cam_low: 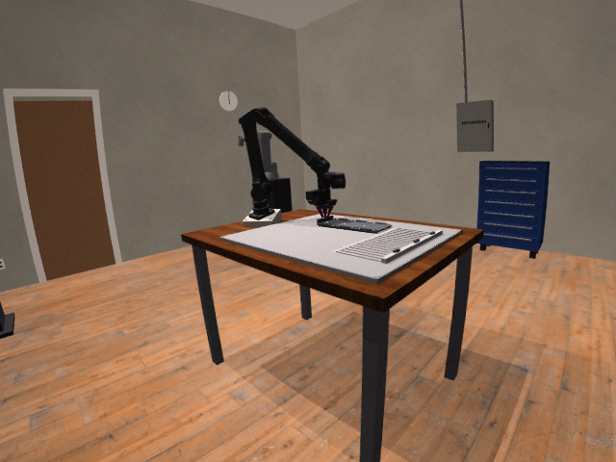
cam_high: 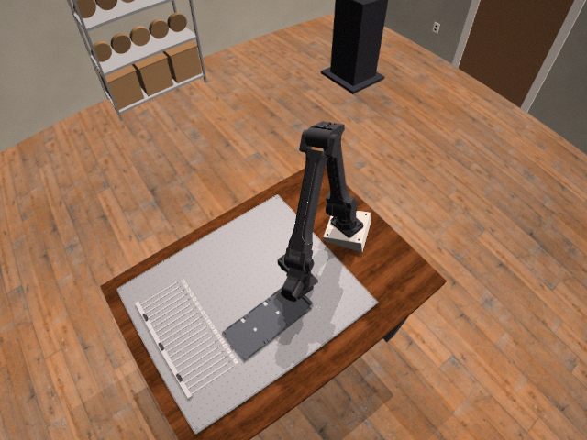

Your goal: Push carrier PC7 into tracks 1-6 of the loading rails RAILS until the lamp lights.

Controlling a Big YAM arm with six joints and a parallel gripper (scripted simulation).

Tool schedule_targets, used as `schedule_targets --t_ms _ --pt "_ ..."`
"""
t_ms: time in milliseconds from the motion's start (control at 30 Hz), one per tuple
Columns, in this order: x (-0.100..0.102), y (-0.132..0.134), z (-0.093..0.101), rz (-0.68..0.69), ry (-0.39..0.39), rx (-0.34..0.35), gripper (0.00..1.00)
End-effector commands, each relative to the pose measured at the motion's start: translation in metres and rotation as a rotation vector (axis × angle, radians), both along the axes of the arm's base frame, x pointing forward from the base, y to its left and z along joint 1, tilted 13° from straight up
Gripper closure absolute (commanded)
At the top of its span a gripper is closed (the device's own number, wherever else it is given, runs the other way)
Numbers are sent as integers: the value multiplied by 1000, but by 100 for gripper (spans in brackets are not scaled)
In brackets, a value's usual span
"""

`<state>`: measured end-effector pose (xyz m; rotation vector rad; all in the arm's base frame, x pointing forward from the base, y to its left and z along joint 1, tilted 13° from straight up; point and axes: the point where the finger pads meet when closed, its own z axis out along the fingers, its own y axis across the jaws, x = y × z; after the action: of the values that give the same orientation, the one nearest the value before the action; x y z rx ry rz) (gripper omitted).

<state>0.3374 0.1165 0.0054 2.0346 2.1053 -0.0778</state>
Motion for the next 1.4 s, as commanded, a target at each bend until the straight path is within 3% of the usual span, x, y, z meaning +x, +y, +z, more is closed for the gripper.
schedule_targets --t_ms 0,133,933,1367 --pt "12 5 11 1 -32 13 100" --pt "11 -1 11 -80 -50 26 100" --pt "11 2 11 -75 -48 24 100" --pt "18 22 10 -54 -49 26 100"
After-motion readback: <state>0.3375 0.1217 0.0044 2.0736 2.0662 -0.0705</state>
